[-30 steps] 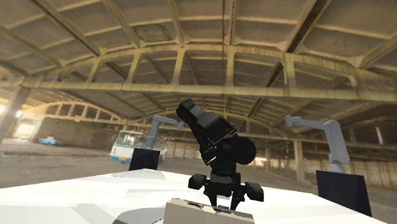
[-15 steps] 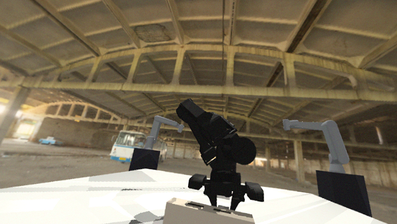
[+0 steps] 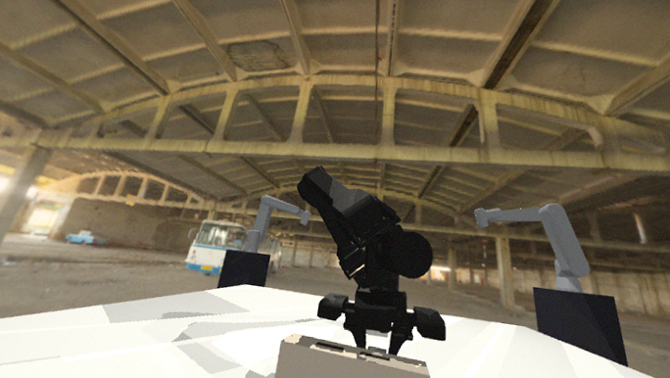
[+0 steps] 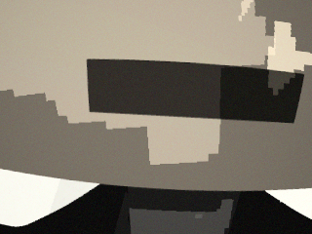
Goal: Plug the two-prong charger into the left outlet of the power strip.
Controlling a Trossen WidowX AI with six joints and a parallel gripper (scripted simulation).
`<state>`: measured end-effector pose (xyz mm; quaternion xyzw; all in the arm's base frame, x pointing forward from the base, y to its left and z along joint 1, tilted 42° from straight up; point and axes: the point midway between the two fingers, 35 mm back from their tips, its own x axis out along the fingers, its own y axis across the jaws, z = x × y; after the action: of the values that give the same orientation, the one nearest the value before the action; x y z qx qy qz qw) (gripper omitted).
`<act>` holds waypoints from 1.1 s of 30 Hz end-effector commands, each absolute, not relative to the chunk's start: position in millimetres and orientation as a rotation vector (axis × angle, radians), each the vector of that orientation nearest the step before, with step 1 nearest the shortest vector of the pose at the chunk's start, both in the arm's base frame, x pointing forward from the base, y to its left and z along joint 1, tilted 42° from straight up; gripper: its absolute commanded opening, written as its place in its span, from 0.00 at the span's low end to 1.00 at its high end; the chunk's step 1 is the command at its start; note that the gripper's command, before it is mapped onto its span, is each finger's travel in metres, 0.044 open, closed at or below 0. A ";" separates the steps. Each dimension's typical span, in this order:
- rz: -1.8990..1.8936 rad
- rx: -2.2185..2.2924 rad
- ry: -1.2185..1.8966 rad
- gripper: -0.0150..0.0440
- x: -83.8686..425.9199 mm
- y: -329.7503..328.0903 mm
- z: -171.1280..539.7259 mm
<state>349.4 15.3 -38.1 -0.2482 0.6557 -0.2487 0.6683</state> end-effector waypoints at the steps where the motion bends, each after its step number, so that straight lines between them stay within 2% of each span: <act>1: -0.562 -0.549 1.453 0.25 357.1 17.1 -35.5; 27: -0.561 -0.560 1.480 0.25 349.4 15.3 -38.2; 33: -0.561 -0.560 1.480 0.52 349.4 15.3 -38.2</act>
<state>348.9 15.1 -38.2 -0.2488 0.6570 -0.2486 0.6668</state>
